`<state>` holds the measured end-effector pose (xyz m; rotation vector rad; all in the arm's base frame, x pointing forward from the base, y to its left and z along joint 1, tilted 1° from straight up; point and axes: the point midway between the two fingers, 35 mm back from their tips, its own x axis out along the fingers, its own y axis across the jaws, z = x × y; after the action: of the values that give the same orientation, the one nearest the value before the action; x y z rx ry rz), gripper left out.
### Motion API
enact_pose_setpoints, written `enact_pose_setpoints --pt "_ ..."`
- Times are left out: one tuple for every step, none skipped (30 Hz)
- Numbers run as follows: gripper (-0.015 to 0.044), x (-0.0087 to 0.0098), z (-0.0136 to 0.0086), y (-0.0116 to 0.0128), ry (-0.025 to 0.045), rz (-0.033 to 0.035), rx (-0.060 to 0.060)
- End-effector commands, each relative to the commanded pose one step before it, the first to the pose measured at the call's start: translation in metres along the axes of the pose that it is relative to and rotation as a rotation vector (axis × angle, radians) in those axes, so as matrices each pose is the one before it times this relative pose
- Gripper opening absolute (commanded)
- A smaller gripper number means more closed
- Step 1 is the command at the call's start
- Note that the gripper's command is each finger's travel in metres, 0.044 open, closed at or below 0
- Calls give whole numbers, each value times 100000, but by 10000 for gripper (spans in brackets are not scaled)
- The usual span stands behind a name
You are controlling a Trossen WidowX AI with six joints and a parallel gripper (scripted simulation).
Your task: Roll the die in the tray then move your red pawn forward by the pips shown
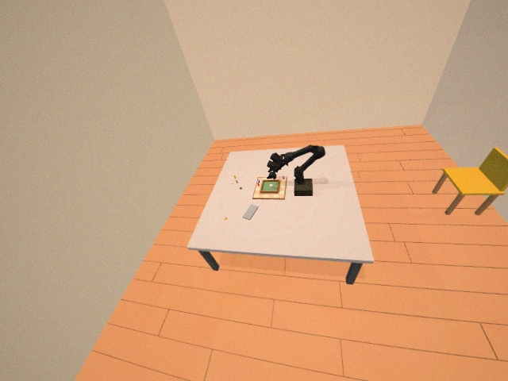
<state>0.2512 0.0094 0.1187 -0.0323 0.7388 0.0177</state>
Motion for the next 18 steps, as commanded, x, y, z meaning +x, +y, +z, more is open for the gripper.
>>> enact_pose_setpoints --pt "440 622 26 -24 14117 -187 87" --pt "440 270 -23 -1 5163 1 -36" --pt "440 274 -15 -2 5162 3 -25" --pt "440 278 -8 -2 5161 5 -14" --pt "440 282 0 -2 5161 7 -4" --pt "440 285 9 -3 5160 9 6" --pt "440 259 16 -3 4644 10 14" --pt "440 262 23 -3 4644 12 22" --pt "440 264 30 -3 4644 15 29" --pt "440 265 37 -3 4645 17 36" --pt "440 267 45 -4 4645 19 43" --pt "440 268 53 -4 4645 21 50" --pt "440 264 59 -4 4569 23 56" --pt "440 202 52 -3 3485 19 47" --pt "440 121 34 -2 2091 12 30" --pt "440 40 12 -1 697 4 10" --pt "440 0 0 0 0 0 0" --pt "440 -293 -55 14 -6936 -329 -647"
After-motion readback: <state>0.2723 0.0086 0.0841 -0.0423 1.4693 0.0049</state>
